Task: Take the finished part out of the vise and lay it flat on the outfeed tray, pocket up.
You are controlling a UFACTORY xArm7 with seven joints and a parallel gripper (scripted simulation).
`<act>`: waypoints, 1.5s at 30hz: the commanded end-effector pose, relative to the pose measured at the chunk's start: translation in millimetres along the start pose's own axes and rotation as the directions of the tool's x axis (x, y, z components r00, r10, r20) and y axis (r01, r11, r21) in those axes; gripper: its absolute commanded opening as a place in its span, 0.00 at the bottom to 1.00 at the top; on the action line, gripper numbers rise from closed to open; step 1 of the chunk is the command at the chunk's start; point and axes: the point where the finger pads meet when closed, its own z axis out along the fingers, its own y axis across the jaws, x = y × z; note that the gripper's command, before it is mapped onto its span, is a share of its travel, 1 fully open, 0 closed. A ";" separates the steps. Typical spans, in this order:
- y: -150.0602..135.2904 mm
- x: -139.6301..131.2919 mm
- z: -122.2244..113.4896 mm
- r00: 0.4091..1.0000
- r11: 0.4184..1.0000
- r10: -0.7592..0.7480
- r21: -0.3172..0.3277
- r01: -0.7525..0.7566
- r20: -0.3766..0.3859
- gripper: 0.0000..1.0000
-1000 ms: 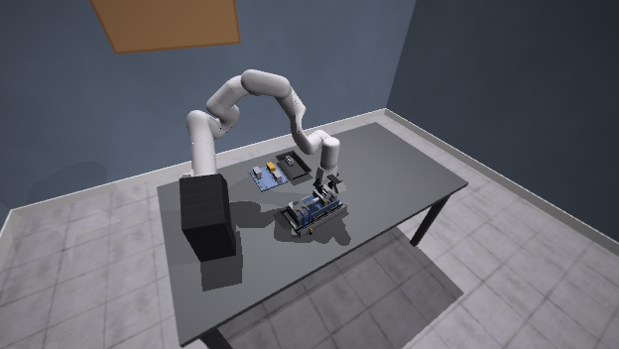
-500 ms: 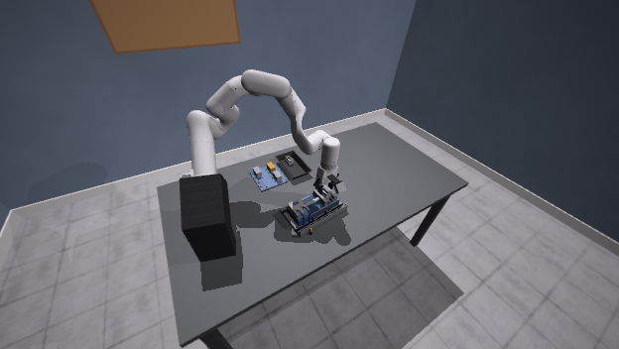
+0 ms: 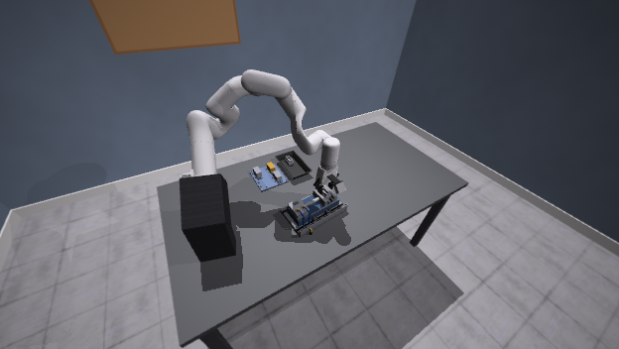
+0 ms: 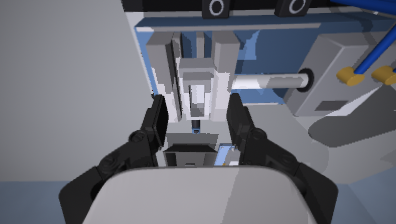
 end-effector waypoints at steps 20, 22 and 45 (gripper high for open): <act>-1.0 1.8 2.6 1.000 1.000 0.000 0.003 0.000 -0.004 0.69; -1.0 1.8 3.0 1.000 1.000 0.000 0.003 0.000 -0.004 0.69; -1.0 1.8 9.6 1.000 1.000 0.000 0.003 0.000 -0.004 0.69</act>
